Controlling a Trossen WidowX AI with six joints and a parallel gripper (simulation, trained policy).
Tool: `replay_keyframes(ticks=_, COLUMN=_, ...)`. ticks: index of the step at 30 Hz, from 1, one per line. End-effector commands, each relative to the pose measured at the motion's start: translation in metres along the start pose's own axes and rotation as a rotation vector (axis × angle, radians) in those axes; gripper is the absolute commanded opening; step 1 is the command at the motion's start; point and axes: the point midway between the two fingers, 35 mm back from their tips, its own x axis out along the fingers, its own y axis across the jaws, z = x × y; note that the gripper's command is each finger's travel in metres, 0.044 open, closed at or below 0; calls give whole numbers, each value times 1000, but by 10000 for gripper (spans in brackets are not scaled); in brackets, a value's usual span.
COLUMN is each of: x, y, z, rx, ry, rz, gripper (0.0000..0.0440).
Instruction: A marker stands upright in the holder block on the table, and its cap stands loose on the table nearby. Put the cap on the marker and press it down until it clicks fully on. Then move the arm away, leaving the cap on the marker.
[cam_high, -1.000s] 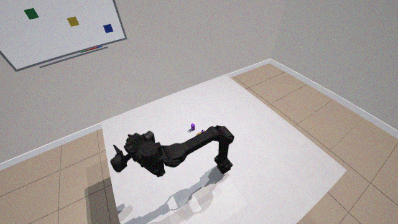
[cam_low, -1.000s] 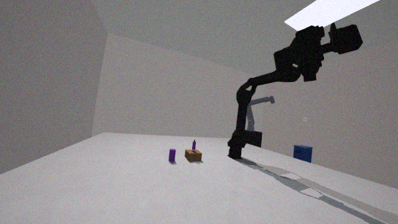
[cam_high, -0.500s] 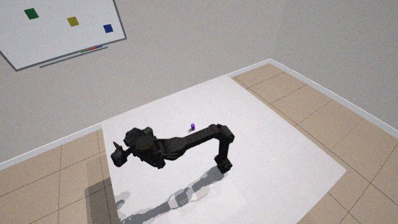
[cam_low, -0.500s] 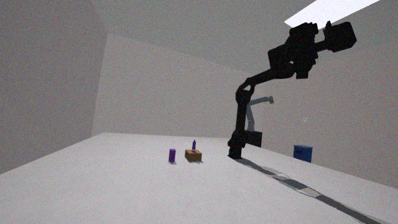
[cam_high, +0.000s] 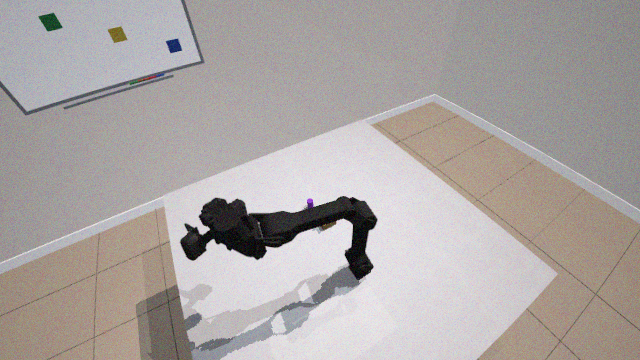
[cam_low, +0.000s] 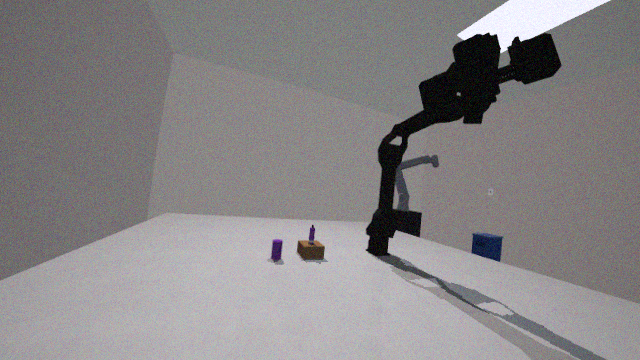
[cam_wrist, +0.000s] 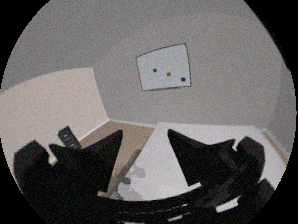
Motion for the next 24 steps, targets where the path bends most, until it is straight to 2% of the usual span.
replay_keyframes(ticks=1, x=2, y=-6, z=4, rx=20, ry=13, rz=2, gripper=338)
replay_keyframes(ticks=24, x=32, y=-54, z=-14, rx=52, ry=171, rz=-66, gripper=338)
